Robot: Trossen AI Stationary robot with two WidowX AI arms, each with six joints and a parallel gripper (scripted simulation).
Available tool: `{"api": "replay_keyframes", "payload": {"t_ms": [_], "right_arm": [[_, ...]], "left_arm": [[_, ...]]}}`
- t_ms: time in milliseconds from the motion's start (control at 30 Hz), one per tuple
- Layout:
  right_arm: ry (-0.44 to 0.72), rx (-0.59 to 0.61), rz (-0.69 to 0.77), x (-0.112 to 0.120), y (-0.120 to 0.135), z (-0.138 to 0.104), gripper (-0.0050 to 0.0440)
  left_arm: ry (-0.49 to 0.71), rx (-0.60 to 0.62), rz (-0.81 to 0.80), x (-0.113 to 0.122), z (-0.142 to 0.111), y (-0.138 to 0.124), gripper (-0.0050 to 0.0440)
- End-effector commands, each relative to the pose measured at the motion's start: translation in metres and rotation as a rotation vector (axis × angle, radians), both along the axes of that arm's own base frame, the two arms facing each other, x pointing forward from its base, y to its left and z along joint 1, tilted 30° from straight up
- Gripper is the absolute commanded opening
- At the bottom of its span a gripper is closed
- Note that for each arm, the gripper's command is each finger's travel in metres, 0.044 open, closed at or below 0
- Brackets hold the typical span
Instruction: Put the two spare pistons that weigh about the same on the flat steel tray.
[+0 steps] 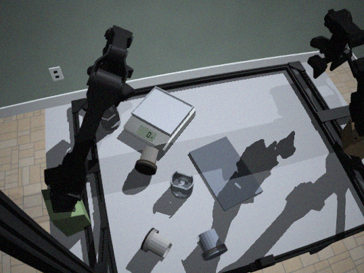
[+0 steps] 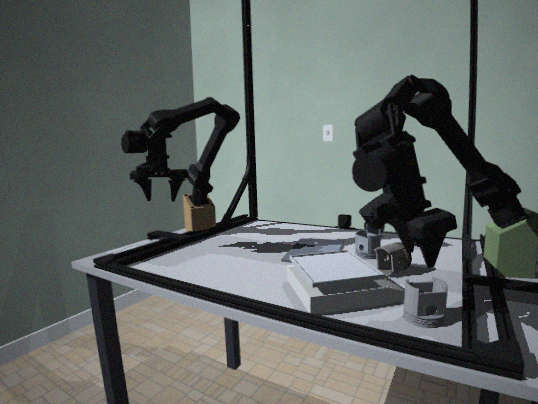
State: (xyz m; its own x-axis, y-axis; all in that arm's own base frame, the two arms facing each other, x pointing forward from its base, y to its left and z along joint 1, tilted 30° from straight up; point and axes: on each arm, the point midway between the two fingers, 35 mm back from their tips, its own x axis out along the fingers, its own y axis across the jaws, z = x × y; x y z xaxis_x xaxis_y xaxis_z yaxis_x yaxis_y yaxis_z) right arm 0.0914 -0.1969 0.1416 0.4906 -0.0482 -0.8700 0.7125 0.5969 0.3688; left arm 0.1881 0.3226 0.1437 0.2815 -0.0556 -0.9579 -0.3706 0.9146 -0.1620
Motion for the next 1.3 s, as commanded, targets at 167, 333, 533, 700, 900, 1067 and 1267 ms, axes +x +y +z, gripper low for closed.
{"api": "replay_keyframes", "payload": {"t_ms": [167, 333, 533, 700, 900, 1067, 1267], "right_arm": [[-0.004, 0.0, 0.003, 0.001, 0.0, 0.0, 0.044], [-0.004, 0.0, 0.003, 0.001, 0.0, 0.0, 0.044], [-0.004, 0.0, 0.003, 0.001, 0.0, 0.0, 0.044], [-0.004, 0.0, 0.003, 0.001, 0.0, 0.0, 0.044], [-0.004, 0.0, 0.003, 0.001, 0.0, 0.0, 0.044], [-0.004, 0.0, 0.003, 0.001, 0.0, 0.0, 0.044], [-0.004, 0.0, 0.003, 0.001, 0.0, 0.0, 0.044]], "left_arm": [[0.008, -0.01, 0.0, 0.006, -0.014, -0.001, 0.0378], [0.008, -0.01, 0.0, 0.01, -0.022, 0.0, 0.0378], [0.013, -0.014, 0.001, 0.013, -0.028, -0.001, 0.0378], [0.013, -0.014, 0.001, 0.014, -0.033, -0.001, 0.0378], [0.013, -0.014, 0.001, 0.017, -0.043, -0.002, 0.0378], [0.013, -0.014, 0.001, 0.019, -0.051, -0.002, 0.0378], [0.013, -0.014, 0.001, 0.021, -0.057, -0.003, 0.0378]]}}
